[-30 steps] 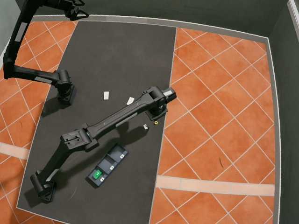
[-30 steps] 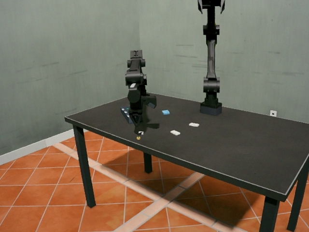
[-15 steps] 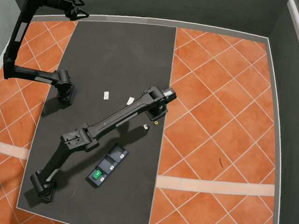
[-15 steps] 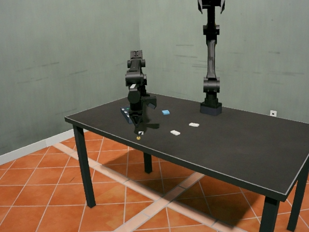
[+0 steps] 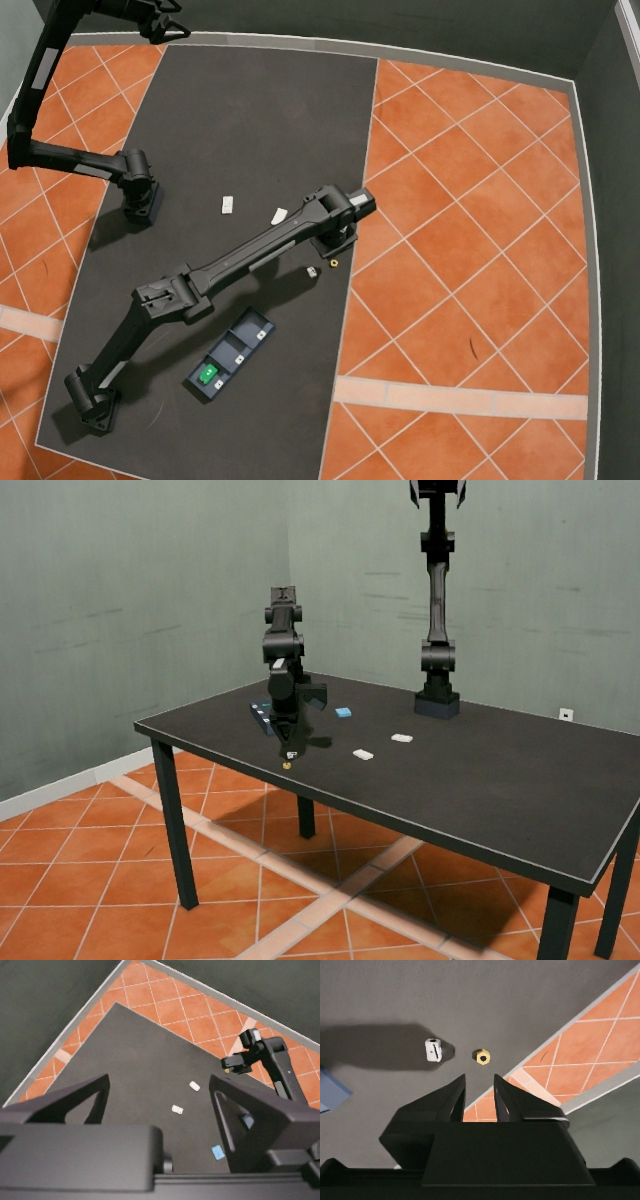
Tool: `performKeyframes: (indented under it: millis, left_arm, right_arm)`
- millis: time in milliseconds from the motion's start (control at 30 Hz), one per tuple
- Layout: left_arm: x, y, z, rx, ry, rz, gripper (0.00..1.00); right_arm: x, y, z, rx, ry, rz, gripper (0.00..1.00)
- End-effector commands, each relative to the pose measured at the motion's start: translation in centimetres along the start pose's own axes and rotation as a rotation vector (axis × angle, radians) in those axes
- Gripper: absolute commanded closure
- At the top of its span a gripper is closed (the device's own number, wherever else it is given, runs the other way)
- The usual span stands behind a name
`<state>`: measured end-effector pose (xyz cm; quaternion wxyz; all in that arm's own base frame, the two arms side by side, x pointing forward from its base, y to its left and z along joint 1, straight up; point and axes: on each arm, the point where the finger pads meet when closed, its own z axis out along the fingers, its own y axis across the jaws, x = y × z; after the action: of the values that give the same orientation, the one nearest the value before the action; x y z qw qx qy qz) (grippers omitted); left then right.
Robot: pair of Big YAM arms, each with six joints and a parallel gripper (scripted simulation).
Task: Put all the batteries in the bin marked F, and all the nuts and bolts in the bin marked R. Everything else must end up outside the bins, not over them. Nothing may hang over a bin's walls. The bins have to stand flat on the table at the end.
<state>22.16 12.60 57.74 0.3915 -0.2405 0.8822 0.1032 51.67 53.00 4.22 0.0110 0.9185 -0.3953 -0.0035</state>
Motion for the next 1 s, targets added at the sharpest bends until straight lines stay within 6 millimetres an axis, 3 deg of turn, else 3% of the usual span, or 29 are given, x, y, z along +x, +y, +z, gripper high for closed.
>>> performKeyframes:
  millis: [0, 167, 367, 433, 467, 633, 667, 733, 967]
  left_arm:
    - [-1.1, 0.1, -2.6, 0.001, -0.053, 0.009, 0.0]
    - [-1.1, 0.1, -2.6, 0.001, -0.053, 0.009, 0.0]
    - [-1.1, 0.1, -2.6, 0.001, -0.053, 0.009, 0.0]
    - [-1.1, 0.1, -2.6, 0.001, -0.053, 0.009, 0.0]
    - [-1.1, 0.1, -2.6, 0.001, -0.053, 0.009, 0.0]
    - [-1.1, 0.1, -2.6, 0.001, -0.053, 0.009, 0.0]
    - [-1.1, 0.1, -2.6, 0.001, -0.053, 0.009, 0.0]
    - [-1.1, 0.1, -2.6, 0.001, -0.053, 0.009, 0.0]
    - [-1.1, 0.1, -2.6, 0.001, -0.053, 0.009, 0.0]
  right_arm:
    - [-0.7, -1.7, -2.6, 0.055, -0.005, -0.006, 0.7]
    - [0.2, -1.8, -2.8, 0.055, -0.005, -0.006, 0.7]
    - [1.1, -1.9, -6.2, 0.101, -0.006, 0.0, 0.7]
    - [1.1, -1.9, -6.2, 0.101, -0.006, 0.0, 0.7]
    - [1.1, -1.8, -4.8, 0.082, -0.005, 0.003, 0.7]
    - [1.4, -1.8, -6.8, 0.113, -0.006, 0.0, 0.7]
    - [1.5, -1.3, -5.1, 0.083, -0.005, 0.0, 0.7]
    - [1.6, -0.9, -4.1, 0.069, -0.005, 0.0, 0.7]
    - [1.7, -0.6, -3.1, 0.059, -0.004, 0.003, 0.7]
